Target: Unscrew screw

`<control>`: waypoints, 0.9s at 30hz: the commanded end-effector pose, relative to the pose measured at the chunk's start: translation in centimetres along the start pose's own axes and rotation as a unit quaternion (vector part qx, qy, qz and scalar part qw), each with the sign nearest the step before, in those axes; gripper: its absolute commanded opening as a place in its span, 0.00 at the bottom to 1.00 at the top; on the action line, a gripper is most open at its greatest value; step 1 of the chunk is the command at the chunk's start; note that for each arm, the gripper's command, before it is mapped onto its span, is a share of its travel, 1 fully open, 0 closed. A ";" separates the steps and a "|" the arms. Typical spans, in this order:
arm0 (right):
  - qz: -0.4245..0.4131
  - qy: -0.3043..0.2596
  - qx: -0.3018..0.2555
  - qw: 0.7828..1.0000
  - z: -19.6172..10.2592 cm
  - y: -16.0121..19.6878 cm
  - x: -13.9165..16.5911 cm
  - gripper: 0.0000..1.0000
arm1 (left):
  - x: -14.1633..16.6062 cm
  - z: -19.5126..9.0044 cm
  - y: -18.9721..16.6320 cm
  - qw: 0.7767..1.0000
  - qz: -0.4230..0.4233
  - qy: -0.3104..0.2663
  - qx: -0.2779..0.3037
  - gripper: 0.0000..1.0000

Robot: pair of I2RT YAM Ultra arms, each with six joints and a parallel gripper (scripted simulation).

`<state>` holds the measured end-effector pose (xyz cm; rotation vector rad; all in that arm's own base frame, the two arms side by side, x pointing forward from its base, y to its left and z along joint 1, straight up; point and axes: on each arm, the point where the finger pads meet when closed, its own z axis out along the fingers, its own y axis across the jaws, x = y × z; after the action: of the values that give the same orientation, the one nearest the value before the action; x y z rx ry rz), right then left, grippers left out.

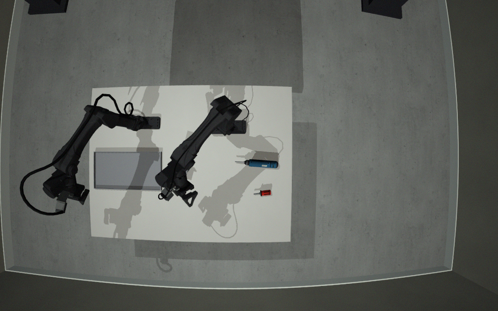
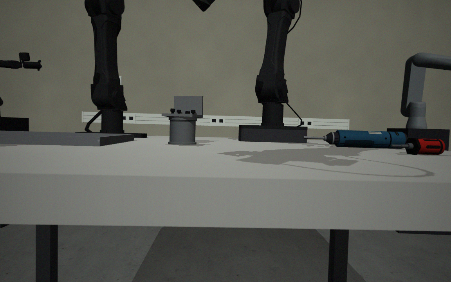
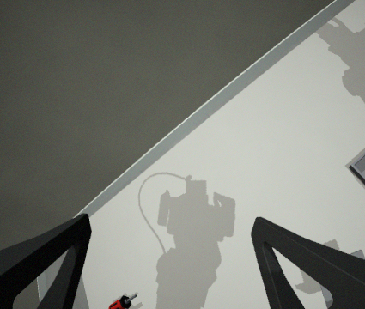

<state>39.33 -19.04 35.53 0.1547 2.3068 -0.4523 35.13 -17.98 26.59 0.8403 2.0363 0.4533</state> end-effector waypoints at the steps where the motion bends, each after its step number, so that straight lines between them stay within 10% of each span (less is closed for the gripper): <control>1: 0.000 -0.005 0.002 1.000 -0.3 -0.1 -0.2 1.00 | -0.3 -0.2 0.2 1.000 -0.003 -0.005 -0.002 1.00; 17: 0.000 -0.005 0.002 1.000 -0.3 -0.1 -0.2 1.00 | -0.3 -0.2 0.2 1.000 -0.003 -0.005 -0.002 1.00; 18: 0.000 -0.005 0.002 1.000 -0.3 -0.1 -0.2 1.00 | -0.3 -0.2 0.2 1.000 -0.003 -0.005 -0.002 0.82; 27: 0.000 -0.005 0.002 1.000 -0.3 -0.1 -0.2 1.00 | -0.3 -0.2 0.2 1.000 -0.003 -0.005 -0.002 0.82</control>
<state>39.29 -19.03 35.49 0.1548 2.3089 -0.4517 35.13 -17.98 26.59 0.8404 2.0363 0.4533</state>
